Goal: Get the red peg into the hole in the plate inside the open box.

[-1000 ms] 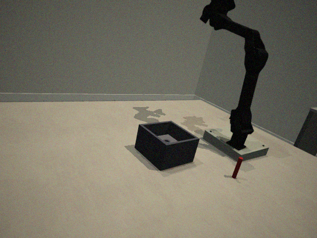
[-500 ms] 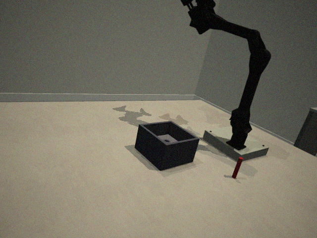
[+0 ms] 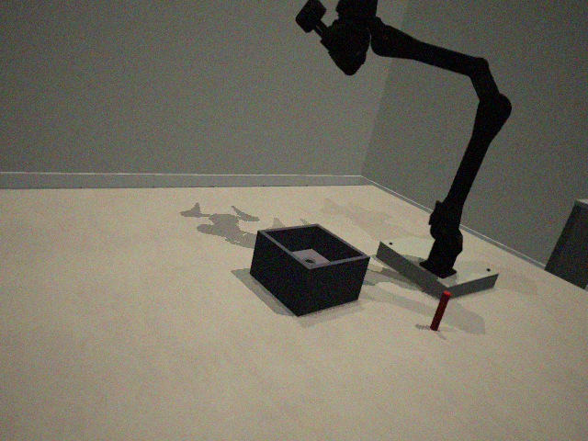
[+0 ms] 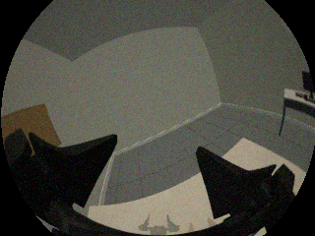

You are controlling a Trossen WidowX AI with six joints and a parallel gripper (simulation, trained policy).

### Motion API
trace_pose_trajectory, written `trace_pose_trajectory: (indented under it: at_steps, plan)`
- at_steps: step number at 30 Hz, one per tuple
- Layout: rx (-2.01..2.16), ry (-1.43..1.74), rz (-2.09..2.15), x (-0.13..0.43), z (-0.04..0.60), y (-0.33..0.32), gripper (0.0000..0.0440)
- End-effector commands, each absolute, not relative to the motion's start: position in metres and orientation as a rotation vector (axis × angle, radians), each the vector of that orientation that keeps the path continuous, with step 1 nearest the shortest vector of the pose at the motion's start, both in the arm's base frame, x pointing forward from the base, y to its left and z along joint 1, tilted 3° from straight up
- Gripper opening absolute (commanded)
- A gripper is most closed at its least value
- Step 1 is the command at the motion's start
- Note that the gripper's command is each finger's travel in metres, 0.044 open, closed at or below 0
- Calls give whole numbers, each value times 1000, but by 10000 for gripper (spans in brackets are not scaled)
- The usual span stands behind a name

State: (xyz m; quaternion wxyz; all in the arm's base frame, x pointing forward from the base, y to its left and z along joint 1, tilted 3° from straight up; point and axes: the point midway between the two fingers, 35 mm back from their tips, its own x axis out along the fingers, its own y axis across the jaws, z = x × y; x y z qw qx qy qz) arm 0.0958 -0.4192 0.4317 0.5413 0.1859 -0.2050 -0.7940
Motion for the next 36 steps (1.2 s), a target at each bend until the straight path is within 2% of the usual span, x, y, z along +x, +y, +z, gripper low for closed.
trace_pose_trajectory:
  at_steps: [1, 11, 21, 29, 36]
  plan:
    - [468, -372, -1811, 127, 417, -407, 440]
    - [534, -97, -1568, 208, 379, -351, 440]
    - [590, 162, -1311, 270, 339, -269, 440]
    - [628, 376, -1113, 297, 303, -189, 440]
    - [653, 576, -963, 298, 268, -115, 440]
